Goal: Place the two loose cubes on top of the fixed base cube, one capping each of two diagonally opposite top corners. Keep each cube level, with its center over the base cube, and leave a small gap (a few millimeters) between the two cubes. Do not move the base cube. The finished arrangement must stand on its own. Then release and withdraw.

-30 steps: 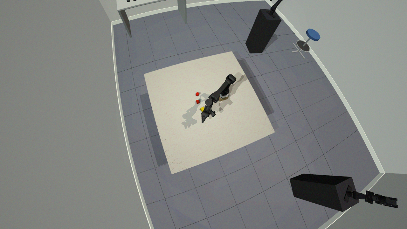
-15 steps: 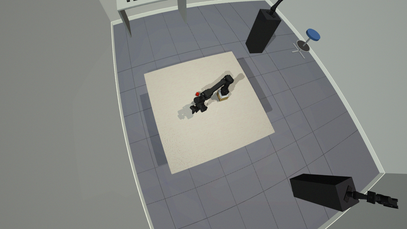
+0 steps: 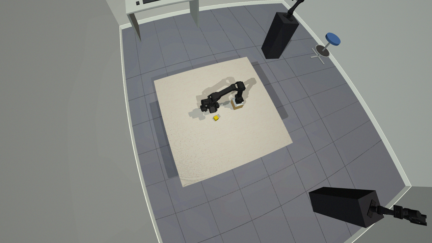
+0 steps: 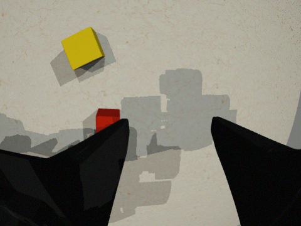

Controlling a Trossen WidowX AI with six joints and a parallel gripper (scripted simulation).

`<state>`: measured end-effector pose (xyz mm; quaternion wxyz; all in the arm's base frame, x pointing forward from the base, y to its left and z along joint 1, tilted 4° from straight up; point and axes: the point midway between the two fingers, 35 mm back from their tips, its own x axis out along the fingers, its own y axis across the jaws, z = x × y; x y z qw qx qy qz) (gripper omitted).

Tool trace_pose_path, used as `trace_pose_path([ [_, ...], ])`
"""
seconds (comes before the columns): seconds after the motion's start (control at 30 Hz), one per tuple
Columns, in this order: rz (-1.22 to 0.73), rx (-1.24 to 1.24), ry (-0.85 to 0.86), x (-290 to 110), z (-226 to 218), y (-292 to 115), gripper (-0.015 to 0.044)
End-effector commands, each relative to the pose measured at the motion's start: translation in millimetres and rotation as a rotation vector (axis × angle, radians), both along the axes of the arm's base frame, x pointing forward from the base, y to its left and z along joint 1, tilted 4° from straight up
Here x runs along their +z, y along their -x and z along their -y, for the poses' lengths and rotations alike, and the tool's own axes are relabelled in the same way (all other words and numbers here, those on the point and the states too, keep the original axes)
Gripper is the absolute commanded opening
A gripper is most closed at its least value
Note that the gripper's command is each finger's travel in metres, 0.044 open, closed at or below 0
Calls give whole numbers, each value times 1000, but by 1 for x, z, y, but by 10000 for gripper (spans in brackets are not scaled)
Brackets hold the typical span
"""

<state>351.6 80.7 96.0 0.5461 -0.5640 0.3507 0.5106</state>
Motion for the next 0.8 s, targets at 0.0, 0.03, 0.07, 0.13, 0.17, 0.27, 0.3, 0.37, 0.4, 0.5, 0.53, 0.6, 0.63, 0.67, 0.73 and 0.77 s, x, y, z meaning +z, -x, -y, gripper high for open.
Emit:
trace_pose_path([
  [0.0, -126, -81, 47, -14, 30, 18, 265],
  [0.03, -158, -101, 58, -17, 37, 23, 265],
  [0.07, -189, -120, 68, -20, 44, 28, 265],
  [0.13, -232, -146, 82, -23, 53, 35, 265],
  [0.17, -237, -149, 83, -23, 54, 36, 265],
  [0.27, -237, -149, 83, -23, 54, 36, 265],
  [0.3, -237, -149, 83, -23, 54, 36, 265],
  [0.37, -237, -149, 83, -30, 54, 35, 265],
  [0.4, -237, -149, 83, -38, 53, 34, 265],
  [0.5, -238, -149, 83, -71, 51, 34, 265],
  [0.53, -238, -149, 83, -79, 51, 35, 265],
  [0.6, -238, -149, 83, -85, 50, 35, 265],
  [0.63, -238, -149, 83, -85, 50, 35, 265],
  [0.67, -238, -149, 83, -85, 50, 35, 265],
  [0.73, -238, -149, 83, -89, 50, 35, 265],
  [0.77, -238, -149, 83, -93, 50, 35, 265],
])
